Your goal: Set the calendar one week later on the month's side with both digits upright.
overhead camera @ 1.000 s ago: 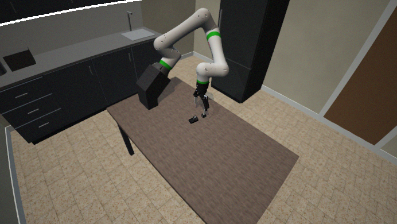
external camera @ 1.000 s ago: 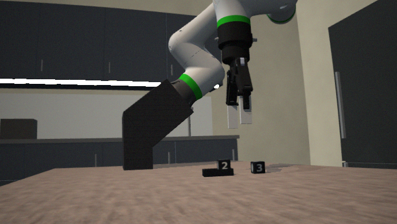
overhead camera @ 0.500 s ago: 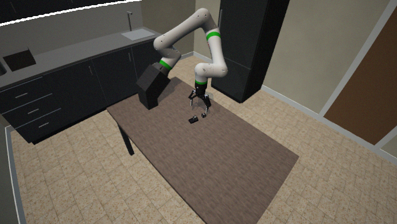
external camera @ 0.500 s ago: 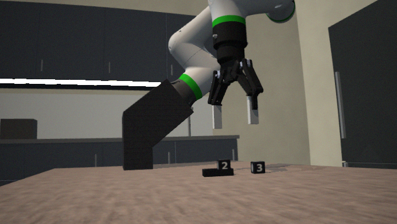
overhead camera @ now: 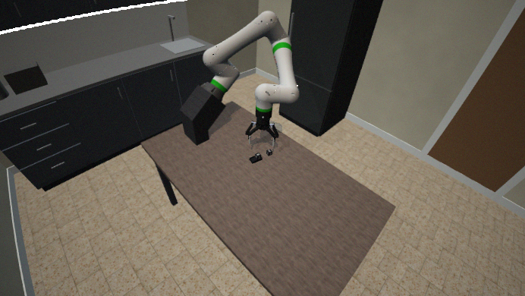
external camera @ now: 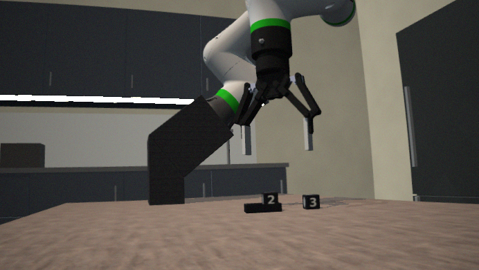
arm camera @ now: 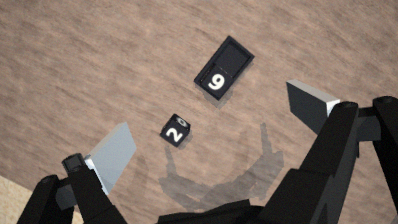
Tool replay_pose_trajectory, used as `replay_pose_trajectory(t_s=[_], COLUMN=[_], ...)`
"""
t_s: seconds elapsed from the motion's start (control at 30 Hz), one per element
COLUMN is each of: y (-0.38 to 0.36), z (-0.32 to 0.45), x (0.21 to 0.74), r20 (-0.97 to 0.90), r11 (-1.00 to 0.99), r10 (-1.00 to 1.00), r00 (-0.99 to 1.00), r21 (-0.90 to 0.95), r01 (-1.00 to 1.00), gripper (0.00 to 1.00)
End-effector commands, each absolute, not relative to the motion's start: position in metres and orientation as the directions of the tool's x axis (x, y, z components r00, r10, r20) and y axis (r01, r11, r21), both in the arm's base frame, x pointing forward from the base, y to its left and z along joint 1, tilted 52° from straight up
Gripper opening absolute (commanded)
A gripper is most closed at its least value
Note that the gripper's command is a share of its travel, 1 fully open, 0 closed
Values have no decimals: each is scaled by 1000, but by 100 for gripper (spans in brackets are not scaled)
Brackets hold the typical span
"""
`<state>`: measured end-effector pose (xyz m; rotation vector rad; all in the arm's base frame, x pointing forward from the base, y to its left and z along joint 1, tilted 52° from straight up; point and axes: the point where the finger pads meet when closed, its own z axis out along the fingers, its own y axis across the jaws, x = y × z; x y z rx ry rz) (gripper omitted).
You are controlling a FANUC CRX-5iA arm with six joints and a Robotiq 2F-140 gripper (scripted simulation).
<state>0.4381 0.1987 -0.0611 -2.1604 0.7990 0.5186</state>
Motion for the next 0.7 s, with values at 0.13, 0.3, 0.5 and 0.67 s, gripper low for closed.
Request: replay_pose_trajectory(t_s=[0.13, 0.3, 0.5, 0.67], y=[193, 192, 188, 187], z=[-67, -69, -73, -75], x=[437, 436, 435, 435], r20=[-402, -358, -196, -151], r11=[-594, -606, -627, -628], r10=[-206, -167, -30, 7], r00=[892, 919, 980, 989], r21=[-673, -698, -760, -770], r01=[-441, -382, -171, -113], gripper=[100, 100, 100, 100])
